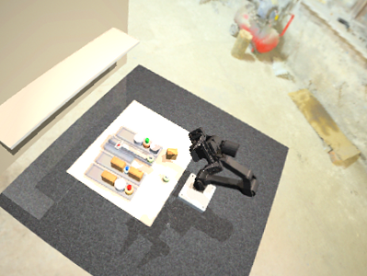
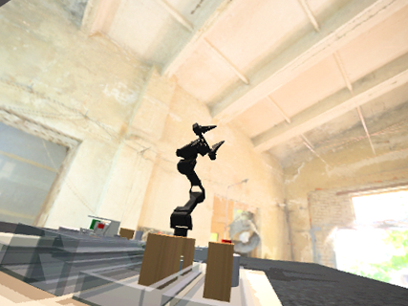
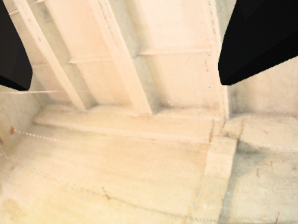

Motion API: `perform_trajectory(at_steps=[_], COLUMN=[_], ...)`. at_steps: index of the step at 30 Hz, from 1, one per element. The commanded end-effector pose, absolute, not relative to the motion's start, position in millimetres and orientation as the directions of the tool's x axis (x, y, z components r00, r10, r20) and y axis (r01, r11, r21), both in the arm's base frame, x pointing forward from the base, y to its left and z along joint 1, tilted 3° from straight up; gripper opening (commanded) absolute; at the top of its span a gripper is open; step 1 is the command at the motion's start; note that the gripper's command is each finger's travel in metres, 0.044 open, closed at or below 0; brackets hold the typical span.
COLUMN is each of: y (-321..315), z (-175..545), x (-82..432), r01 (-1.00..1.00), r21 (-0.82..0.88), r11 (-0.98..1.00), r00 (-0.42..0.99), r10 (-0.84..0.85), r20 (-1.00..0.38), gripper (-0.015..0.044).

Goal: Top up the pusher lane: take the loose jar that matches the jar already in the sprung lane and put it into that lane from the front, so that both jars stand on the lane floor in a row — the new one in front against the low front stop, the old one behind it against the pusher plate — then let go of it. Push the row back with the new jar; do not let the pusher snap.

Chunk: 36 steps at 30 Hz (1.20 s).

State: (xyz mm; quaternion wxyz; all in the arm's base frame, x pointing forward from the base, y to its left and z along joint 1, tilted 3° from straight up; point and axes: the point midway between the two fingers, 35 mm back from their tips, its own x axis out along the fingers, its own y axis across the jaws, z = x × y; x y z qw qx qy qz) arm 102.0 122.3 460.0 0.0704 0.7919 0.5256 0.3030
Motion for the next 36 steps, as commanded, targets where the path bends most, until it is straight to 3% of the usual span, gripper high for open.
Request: perform_trajectory(at_steps=[1, 3, 7, 11, 15, 20, 26, 31, 36], y=[121.8, 117.1, 104.1, 93.3, 86.7, 80.8, 73.6, 66.0, 55.4], z=[460.3, 461.8, 452.6, 422.6, 385.6, 336.2, 267.3, 208.5, 156.4], x=[104.3, 123.0, 182.6, 238.6, 275.3, 302.6, 315.5, 306.6, 279.7], r01=[0.802, 0.876, 0.861, 0.533, 0.156, -0.236, -0.554, -0.595, -0.426], r21=[0.407, 0.213, -0.393, -0.839, -0.983, -0.919, -0.605, -0.264, 0.002], r11=[-0.438, -0.433, -0.323, -0.109, 0.094, 0.314, 0.572, 0.759, 0.905], r00=[0.269, 0.315, 0.481, 0.653, 0.765, 0.836, 0.828, 0.725, 0.534], r10=[0.872, 0.847, 0.767, 0.684, 0.618, 0.547, 0.457, 0.366, 0.253], r20=[0.409, 0.427, 0.425, 0.326, 0.18, -0.028, -0.326, -0.583, -0.807], gripper=[0.0426, 0.044, 0.044, 0.044, 0.044, 0.044, 0.044, 0.044, 0.044])
